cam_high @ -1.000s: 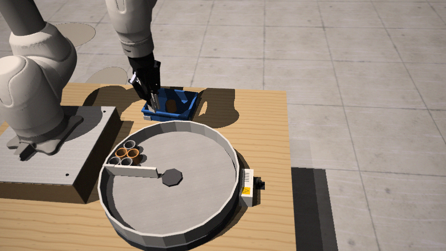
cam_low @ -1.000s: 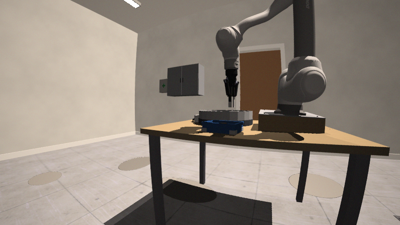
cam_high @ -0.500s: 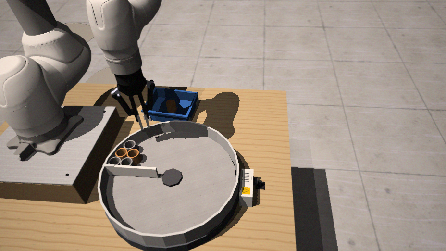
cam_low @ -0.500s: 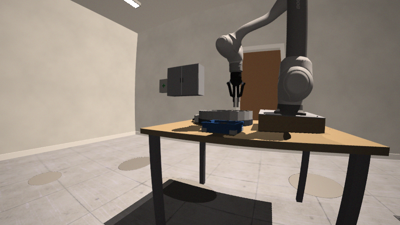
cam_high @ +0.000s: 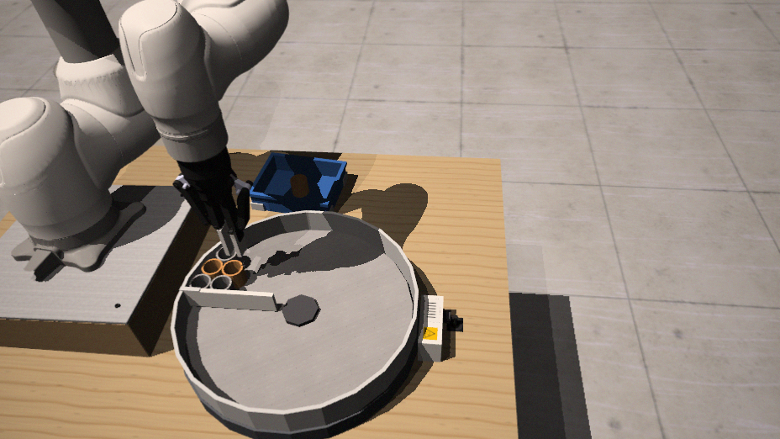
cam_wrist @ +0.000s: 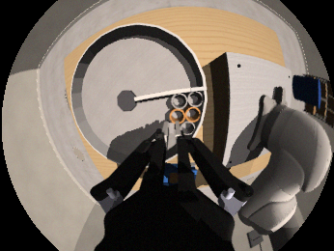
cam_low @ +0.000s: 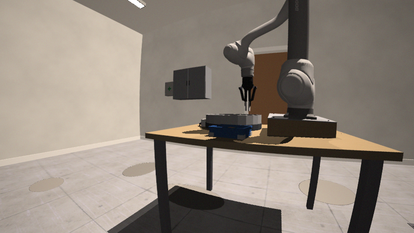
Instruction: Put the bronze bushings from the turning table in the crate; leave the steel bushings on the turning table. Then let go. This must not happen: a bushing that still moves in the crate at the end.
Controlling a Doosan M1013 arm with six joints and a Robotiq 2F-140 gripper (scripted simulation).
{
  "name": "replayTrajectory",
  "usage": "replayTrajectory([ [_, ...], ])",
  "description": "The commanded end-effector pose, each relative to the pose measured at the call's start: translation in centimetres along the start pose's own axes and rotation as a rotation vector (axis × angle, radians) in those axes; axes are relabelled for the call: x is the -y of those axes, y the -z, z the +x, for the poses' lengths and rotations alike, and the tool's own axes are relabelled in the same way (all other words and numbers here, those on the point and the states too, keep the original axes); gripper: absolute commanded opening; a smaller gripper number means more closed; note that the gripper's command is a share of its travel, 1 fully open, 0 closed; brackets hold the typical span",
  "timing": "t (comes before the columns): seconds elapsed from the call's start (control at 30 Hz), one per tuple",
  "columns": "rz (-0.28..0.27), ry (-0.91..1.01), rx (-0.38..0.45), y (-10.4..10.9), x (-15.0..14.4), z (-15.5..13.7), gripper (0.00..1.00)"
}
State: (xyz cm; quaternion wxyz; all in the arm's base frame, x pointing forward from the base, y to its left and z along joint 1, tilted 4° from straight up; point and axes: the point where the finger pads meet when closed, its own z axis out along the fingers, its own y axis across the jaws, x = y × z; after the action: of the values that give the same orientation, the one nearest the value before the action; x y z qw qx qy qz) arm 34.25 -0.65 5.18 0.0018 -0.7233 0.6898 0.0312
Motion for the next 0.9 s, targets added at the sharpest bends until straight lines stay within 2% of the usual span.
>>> replayTrajectory([
  [0.0,0.000,-0.061,-0.002,0.01,-0.02,0.80,0.10],
  [0.87,0.000,-0.100,-0.002,0.01,-0.05,1.32,0.10],
])
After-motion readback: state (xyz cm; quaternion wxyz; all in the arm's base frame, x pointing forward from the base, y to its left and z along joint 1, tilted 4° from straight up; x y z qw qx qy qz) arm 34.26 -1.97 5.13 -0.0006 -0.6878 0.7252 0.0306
